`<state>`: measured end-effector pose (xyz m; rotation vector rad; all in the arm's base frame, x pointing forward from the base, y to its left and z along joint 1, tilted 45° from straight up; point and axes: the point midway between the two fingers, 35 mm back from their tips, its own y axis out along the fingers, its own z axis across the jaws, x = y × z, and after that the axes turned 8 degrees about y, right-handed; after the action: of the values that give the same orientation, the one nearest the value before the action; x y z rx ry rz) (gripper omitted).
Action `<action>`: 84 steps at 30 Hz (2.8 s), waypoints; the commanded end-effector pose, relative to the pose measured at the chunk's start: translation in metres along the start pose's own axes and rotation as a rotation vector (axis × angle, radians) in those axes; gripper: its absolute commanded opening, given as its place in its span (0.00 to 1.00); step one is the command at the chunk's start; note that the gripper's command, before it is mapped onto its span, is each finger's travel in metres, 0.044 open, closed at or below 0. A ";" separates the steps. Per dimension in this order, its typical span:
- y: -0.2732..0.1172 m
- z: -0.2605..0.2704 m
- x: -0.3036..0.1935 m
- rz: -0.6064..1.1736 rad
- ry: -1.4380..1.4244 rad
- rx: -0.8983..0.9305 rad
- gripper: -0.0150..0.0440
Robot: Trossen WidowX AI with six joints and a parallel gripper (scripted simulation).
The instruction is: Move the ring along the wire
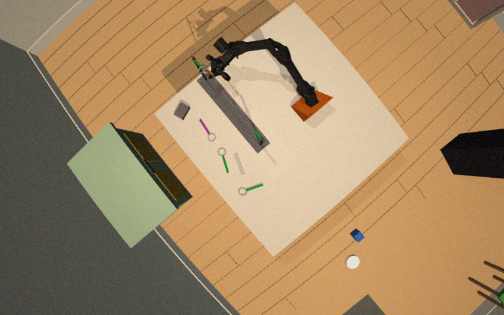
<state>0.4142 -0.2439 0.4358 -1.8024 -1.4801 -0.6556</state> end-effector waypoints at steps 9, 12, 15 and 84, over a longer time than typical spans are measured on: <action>-0.021 0.016 -0.001 0.165 0.028 -0.008 0.00; -0.021 0.021 -0.002 0.166 0.046 0.001 0.00; -0.021 0.027 -0.003 0.168 0.069 0.012 0.00; -0.071 0.185 0.112 0.226 1.445 0.634 0.00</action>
<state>0.3635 -0.0316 0.4104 -0.6523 -0.3990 -0.9090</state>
